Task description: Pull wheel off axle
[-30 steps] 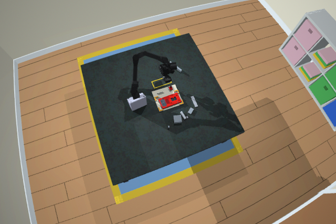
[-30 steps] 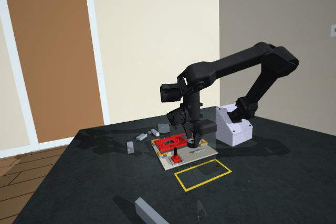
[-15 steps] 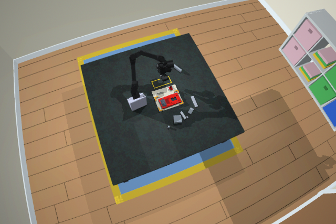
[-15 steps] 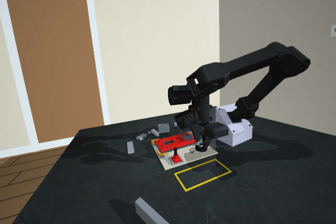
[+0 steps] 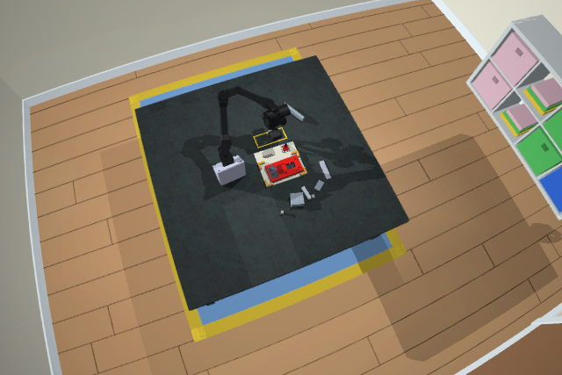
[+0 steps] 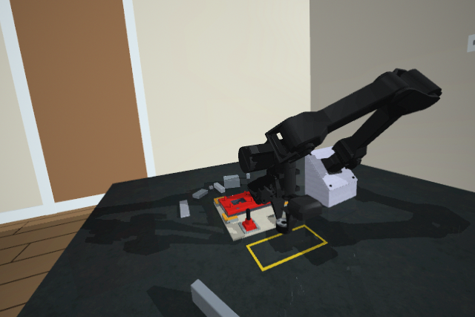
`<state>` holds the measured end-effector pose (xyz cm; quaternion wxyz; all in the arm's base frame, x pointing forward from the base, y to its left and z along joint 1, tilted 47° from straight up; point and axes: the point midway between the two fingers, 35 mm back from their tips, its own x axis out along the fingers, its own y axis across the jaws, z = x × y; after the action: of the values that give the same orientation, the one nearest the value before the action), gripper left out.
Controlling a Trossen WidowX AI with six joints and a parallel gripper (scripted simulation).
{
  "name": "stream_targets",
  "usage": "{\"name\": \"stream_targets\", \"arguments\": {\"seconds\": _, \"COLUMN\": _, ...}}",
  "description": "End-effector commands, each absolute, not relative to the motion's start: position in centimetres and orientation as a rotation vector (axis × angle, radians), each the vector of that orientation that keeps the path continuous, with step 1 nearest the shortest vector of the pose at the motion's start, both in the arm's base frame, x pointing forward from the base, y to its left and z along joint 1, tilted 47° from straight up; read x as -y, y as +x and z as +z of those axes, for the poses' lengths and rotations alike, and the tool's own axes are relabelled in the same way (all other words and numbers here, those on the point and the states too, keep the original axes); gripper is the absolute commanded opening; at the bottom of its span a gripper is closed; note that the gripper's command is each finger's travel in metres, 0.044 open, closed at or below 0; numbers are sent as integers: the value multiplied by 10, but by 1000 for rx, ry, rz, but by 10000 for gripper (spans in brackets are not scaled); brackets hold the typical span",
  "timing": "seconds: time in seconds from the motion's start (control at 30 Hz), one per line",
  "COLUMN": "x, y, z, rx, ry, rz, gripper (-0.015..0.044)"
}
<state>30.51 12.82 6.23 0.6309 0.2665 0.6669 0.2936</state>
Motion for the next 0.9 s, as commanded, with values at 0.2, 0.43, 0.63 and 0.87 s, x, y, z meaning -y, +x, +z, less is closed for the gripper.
{"name": "stream_targets", "arguments": {"seconds": 0.2, "x": -165, "y": 296, "z": 30, "rx": -1535, "ry": 625, "rz": 677, "gripper": 0}}
{"name": "stream_targets", "arguments": {"seconds": 0.43, "x": -162, "y": 298, "z": 32, "rx": -1532, "ry": 618, "rz": 676, "gripper": 26}}
{"name": "stream_targets", "arguments": {"seconds": 0.63, "x": -162, "y": 298, "z": 32, "rx": -1532, "ry": 618, "rz": 676, "gripper": 184}}
{"name": "stream_targets", "arguments": {"seconds": 0.87, "x": -147, "y": 301, "z": 45, "rx": -1533, "ry": 618, "rz": 673, "gripper": 300}}
